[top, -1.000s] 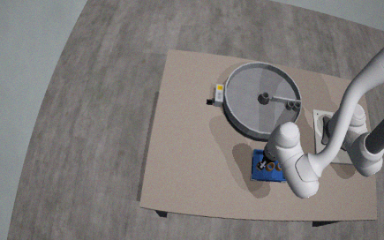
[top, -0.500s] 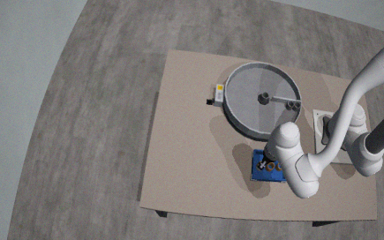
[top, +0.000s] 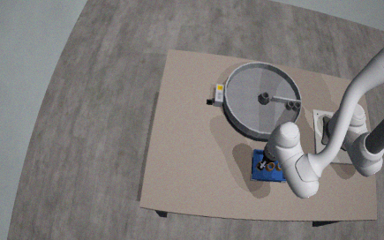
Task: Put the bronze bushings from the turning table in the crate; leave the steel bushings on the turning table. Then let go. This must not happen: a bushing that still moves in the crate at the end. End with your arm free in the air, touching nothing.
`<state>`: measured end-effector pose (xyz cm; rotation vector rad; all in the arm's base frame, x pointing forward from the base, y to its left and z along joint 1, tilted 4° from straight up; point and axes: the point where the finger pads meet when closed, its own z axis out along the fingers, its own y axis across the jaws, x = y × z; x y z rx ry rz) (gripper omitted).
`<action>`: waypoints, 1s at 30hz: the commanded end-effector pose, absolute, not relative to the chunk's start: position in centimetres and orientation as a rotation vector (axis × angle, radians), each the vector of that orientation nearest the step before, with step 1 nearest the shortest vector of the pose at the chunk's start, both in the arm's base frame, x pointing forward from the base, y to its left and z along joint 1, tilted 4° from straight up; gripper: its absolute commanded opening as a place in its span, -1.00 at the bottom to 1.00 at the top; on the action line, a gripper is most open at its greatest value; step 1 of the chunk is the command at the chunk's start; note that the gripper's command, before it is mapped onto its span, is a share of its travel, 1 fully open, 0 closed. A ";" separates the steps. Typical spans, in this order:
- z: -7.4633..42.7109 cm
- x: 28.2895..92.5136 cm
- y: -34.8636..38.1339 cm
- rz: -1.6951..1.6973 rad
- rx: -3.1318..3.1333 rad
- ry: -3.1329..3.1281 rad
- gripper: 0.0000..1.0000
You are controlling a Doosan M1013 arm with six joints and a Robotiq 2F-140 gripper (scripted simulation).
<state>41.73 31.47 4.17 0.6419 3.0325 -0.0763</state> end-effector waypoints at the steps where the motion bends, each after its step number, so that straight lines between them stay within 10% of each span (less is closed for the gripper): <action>1: 3.6 41.5 30.9 -0.092 0.645 3.032 -0.79; 30: 4.2 41.5 31.0 -0.092 0.645 3.032 -0.79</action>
